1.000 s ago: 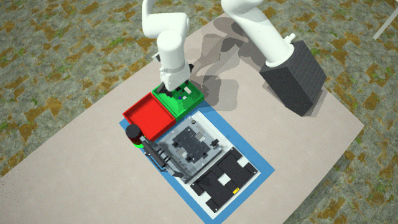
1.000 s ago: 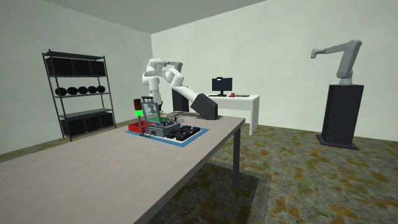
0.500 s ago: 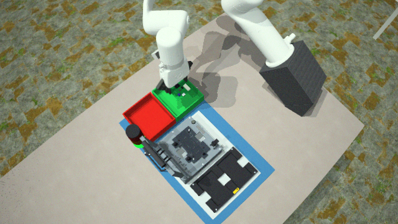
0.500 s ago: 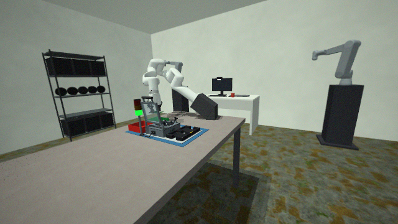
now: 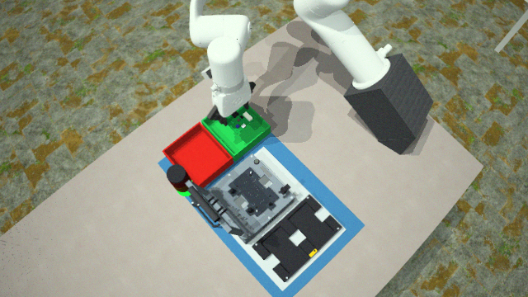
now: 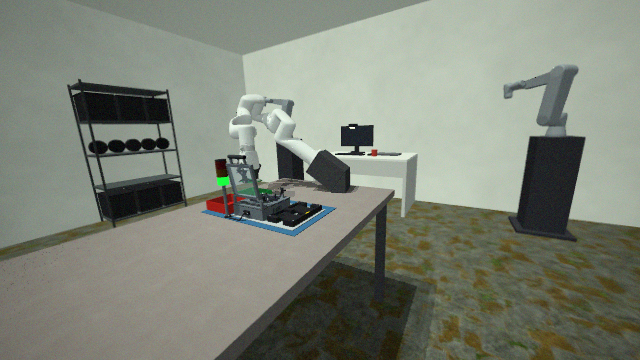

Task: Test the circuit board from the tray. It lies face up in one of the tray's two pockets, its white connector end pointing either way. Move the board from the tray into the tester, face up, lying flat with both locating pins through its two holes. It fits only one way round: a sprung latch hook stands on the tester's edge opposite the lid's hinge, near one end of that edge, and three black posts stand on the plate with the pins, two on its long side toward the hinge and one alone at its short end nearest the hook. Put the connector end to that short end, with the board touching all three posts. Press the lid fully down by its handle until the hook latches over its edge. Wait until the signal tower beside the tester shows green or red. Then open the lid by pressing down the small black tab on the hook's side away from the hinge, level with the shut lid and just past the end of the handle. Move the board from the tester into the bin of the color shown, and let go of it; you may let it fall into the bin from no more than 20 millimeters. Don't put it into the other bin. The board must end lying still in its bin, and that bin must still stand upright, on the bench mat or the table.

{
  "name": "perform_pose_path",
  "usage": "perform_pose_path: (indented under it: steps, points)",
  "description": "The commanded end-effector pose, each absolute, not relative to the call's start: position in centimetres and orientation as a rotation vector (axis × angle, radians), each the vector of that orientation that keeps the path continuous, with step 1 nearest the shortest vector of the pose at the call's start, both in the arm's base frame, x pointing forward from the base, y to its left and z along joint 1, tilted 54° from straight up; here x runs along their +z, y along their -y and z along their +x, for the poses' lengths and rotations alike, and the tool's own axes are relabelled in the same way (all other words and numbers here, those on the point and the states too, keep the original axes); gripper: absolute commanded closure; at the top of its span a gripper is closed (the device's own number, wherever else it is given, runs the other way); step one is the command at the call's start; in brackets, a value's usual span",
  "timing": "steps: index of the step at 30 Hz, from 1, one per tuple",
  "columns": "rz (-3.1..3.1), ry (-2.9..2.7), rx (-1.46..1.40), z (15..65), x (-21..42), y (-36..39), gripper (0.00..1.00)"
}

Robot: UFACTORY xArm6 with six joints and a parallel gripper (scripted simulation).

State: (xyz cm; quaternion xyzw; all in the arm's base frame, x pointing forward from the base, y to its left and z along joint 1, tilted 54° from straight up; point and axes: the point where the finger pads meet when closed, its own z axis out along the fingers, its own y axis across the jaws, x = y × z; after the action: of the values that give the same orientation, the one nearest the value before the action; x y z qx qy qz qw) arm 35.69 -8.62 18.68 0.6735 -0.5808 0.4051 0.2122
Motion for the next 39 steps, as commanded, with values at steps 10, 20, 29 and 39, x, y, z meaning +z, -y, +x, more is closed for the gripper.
perform_pose_path:
  steps: [10, 20, 29, 39]
  points:
    - [1.871, 1.613, 1.127, 36.6, 17.1, 10.7, 0.21]
    - [1.871, 1.613, 1.127, 37.4, 15.6, 12.7, 0.21]
    - [1.871, 1.613, 1.127, 38.0, 14.3, 14.4, 0.21]
    - [1.871, 1.613, 1.127, 38.4, 13.6, 15.3, 0.21]
